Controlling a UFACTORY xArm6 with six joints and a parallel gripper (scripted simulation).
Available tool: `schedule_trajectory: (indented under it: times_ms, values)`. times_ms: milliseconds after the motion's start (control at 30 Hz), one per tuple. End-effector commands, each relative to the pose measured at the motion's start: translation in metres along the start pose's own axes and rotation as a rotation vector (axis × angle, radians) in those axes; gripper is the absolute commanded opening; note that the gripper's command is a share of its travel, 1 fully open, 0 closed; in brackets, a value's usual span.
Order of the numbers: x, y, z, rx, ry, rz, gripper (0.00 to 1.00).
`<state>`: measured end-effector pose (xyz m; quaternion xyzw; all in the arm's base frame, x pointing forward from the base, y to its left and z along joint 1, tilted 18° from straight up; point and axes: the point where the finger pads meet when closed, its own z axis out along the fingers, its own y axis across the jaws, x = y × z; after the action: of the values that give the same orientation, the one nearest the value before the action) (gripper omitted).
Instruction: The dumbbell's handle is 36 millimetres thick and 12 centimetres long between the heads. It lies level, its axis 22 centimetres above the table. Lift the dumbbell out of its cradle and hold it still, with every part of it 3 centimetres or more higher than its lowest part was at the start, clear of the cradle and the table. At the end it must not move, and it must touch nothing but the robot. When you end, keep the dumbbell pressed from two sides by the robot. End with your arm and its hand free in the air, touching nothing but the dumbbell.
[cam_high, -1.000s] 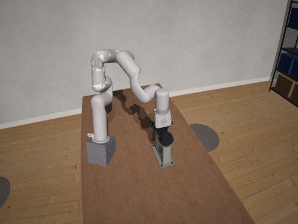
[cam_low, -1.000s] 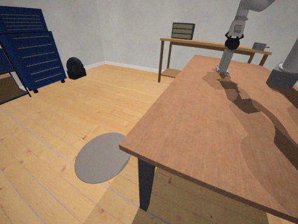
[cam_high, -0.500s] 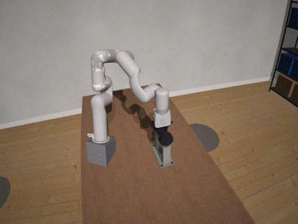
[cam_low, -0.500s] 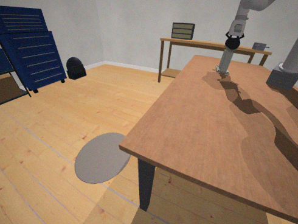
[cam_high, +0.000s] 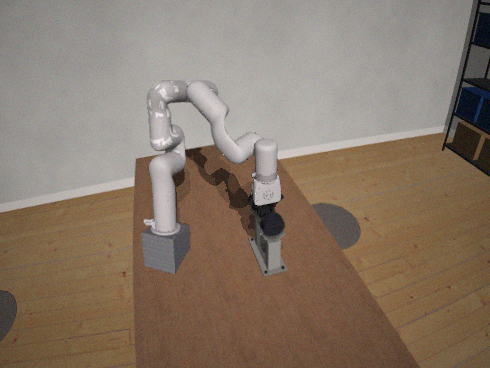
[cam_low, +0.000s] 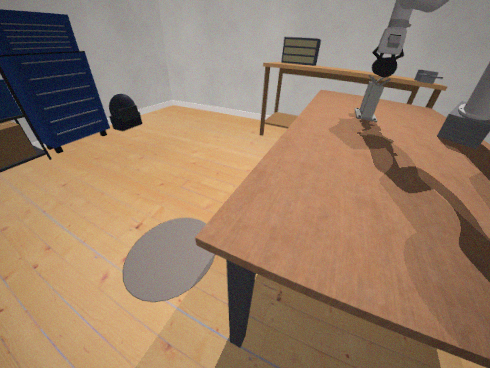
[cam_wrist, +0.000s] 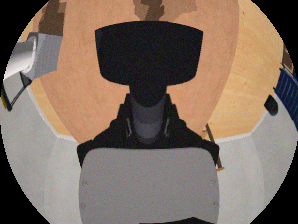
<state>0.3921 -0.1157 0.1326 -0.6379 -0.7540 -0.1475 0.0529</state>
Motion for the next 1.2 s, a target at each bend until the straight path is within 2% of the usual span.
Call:
schedule_trajectory:
  times_ms: [0, 800, 1167]
  values:
    - [-0.001, 0.002, -0.010, -0.007, -0.006, -0.002, 0.00]
    - [0.000, 0.002, -0.065, -0.008, -0.005, -0.002, 0.00]
    - [0.000, 0.002, -0.078, -0.008, -0.005, -0.002, 0.00]
